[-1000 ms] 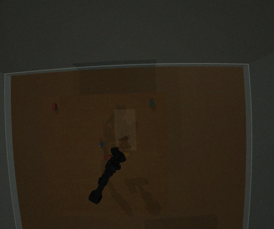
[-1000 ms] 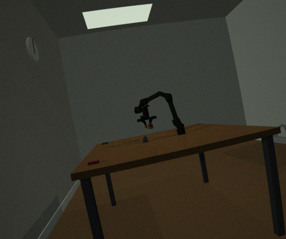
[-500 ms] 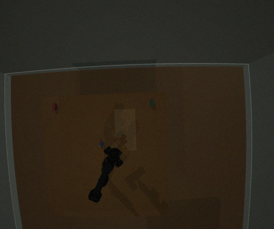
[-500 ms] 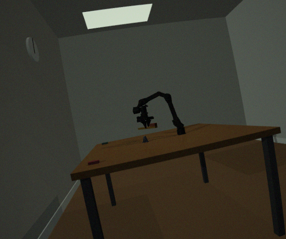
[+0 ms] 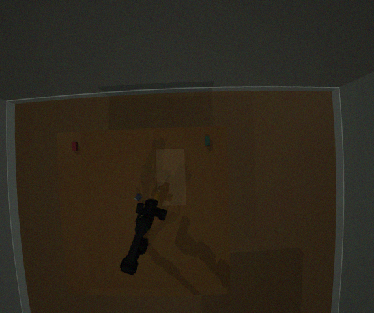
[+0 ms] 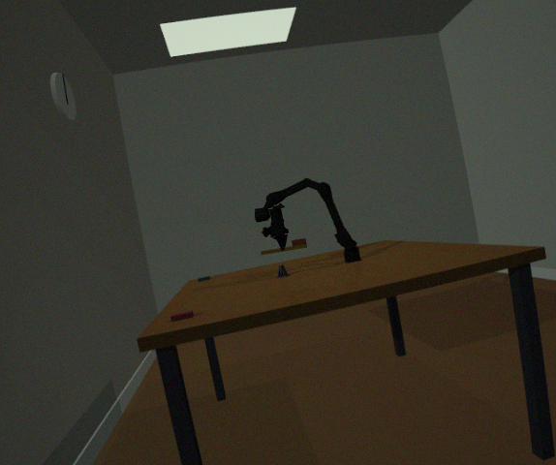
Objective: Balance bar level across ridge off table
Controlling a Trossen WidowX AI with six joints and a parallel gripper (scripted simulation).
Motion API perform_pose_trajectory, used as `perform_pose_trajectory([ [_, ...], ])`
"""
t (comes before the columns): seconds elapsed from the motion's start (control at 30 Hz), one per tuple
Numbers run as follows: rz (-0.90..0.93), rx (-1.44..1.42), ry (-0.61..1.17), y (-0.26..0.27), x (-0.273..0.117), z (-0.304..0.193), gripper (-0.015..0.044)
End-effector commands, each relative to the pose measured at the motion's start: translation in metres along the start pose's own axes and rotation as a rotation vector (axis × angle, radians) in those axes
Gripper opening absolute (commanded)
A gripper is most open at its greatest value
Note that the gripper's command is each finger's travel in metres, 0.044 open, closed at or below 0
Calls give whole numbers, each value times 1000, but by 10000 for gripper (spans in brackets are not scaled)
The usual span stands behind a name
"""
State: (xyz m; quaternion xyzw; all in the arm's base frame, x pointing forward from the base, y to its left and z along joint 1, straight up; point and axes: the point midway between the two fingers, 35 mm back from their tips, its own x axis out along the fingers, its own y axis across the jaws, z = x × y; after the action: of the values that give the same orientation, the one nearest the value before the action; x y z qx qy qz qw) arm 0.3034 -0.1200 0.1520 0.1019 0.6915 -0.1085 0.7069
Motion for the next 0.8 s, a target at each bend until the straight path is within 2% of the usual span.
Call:
perform_pose_trajectory([
  [0.0,4,-179,-5,9,-2,4,0],
  [0.77,5,-1094,-10,58,-3,18,0],
])
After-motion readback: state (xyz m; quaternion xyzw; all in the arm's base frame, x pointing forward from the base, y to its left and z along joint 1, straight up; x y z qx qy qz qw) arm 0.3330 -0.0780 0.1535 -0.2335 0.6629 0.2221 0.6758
